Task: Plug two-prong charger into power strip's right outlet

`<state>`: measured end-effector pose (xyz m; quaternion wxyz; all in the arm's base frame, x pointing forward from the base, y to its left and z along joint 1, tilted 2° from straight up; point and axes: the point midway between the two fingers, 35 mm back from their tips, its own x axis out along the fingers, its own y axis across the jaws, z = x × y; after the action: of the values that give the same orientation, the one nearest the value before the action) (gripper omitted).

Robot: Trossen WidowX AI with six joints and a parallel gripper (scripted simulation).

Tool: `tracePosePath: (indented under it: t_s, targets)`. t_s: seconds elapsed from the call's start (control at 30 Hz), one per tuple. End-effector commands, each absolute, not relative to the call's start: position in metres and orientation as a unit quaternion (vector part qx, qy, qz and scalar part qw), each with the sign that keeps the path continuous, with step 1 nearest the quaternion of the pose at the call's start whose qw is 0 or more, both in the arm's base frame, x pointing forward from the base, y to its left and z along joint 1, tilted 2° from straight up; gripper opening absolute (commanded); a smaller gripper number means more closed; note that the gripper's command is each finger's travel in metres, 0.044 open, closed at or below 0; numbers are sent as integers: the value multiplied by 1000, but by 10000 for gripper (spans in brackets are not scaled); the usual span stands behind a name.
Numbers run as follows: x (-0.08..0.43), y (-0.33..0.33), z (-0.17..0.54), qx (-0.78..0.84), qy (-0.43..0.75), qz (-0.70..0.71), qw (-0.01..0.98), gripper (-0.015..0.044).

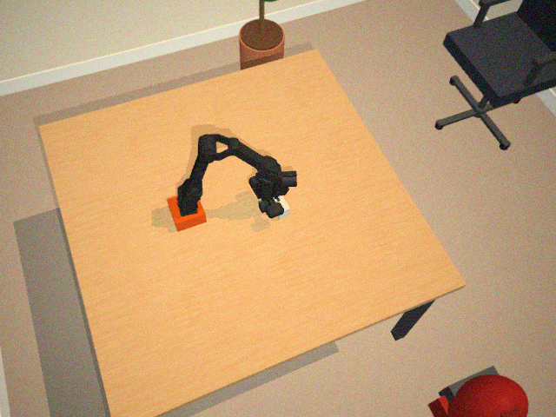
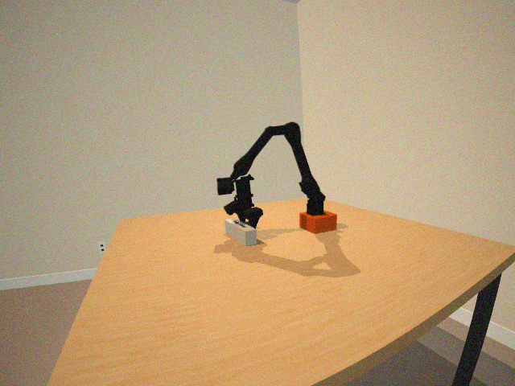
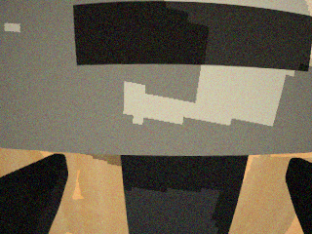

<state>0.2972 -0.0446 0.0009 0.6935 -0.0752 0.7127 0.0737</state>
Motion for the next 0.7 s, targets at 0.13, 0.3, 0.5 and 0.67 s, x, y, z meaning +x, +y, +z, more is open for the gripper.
tracePosePath:
  t_s: [0.13, 0.3, 0.5, 0.67]
  targets:
    - [294, -44, 1, -76, 709, 77, 697, 440]
    - [292, -45, 1, -76, 708, 78, 698, 440]
    - [288, -46, 1, -76, 708, 78, 698, 440]
    - [282, -48, 1, -76, 708, 78, 697, 440]
